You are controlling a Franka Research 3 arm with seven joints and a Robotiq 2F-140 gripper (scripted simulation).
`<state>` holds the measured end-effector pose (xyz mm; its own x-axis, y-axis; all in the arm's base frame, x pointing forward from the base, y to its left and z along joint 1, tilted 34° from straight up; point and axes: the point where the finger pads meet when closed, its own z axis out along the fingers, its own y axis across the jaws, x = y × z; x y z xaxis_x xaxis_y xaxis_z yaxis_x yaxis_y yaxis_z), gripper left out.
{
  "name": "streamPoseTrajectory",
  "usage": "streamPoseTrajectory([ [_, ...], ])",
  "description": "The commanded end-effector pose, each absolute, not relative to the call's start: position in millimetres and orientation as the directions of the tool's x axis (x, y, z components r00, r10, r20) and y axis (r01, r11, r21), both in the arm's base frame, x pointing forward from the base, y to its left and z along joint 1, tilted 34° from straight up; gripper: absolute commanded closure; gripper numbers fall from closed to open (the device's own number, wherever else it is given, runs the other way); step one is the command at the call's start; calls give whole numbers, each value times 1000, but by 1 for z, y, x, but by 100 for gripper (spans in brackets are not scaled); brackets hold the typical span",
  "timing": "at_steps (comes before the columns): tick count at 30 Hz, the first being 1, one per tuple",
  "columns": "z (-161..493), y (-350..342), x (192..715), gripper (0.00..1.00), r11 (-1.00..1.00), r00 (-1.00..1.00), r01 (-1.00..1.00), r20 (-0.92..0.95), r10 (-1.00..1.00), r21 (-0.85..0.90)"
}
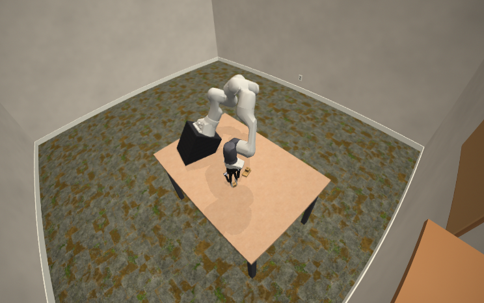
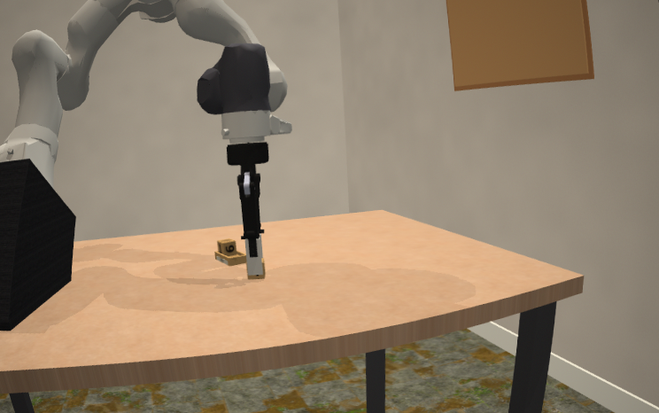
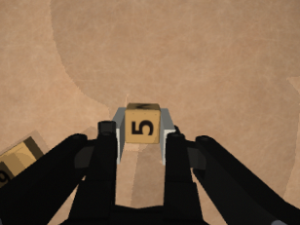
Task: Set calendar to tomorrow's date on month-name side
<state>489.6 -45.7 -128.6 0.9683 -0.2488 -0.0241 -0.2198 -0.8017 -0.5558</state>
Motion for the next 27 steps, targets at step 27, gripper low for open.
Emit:
streamPoseTrajectory([
  [27, -131, -46, 489, 83, -802, 968, -220, -23, -250, -555],
])
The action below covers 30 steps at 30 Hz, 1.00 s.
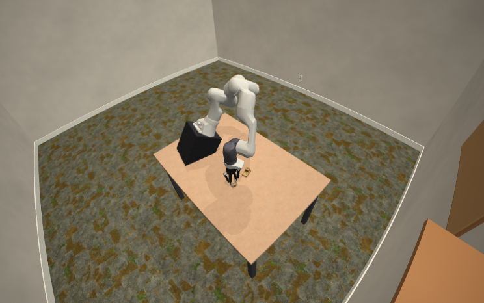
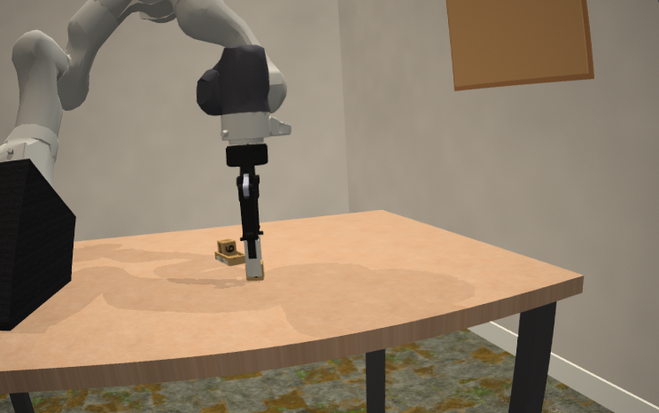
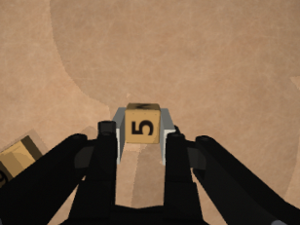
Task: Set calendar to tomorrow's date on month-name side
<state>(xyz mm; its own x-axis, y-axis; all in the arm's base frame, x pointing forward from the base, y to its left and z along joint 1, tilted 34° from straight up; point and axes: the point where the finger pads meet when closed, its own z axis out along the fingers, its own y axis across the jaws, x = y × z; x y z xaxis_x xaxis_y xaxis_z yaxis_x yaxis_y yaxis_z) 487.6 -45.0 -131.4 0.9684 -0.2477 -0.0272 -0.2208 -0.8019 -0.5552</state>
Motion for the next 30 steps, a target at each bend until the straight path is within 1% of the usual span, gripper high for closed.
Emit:
streamPoseTrajectory([
  [1, -131, -46, 489, 83, -802, 968, -220, -23, -250, -555],
  [30, -132, -46, 489, 83, -802, 968, -220, -23, -250, -555],
])
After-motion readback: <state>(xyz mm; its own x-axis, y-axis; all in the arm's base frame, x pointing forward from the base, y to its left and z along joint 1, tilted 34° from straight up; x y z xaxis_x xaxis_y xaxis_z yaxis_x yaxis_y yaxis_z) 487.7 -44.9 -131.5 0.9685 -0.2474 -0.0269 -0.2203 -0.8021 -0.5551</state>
